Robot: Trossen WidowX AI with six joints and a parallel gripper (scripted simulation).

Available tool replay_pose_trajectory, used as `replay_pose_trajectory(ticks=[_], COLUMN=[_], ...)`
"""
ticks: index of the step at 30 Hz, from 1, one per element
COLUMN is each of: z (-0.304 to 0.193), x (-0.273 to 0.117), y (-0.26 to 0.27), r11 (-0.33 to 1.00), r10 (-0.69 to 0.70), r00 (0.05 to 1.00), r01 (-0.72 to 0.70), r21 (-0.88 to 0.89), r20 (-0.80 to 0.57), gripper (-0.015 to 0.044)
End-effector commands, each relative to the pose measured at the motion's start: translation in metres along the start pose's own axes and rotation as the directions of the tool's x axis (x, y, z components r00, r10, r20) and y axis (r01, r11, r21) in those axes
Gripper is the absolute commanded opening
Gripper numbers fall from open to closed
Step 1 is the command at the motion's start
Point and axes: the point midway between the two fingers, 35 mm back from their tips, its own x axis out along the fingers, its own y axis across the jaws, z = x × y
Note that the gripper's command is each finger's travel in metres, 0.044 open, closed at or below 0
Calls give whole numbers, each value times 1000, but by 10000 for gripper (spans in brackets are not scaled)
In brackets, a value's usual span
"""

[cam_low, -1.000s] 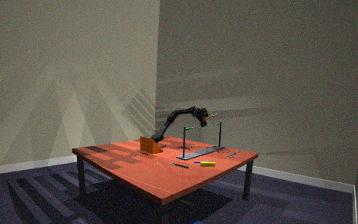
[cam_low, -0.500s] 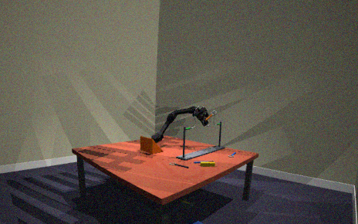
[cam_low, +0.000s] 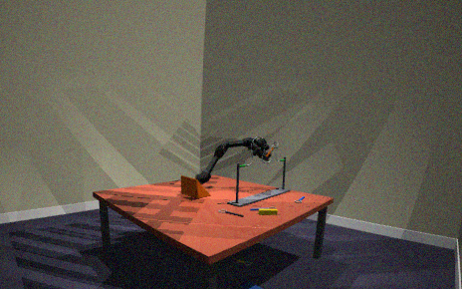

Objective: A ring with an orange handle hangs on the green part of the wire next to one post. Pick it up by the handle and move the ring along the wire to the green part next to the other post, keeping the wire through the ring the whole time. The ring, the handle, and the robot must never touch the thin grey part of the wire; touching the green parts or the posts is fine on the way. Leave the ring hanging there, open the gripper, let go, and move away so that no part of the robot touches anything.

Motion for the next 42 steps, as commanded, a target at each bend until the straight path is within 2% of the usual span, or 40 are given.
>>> replay_pose_trajectory(ticks=[1,20,42], z=[0,7,28], x=[-1,-5,-16], y=[4,32,56], r11=[997,867,509], r10=[37,249,425], r00=[999,967,878], r01=[-37,-250,-433], r21=[66,431,744], r20=[2,62,220], gripper=[-150,-150,-150])
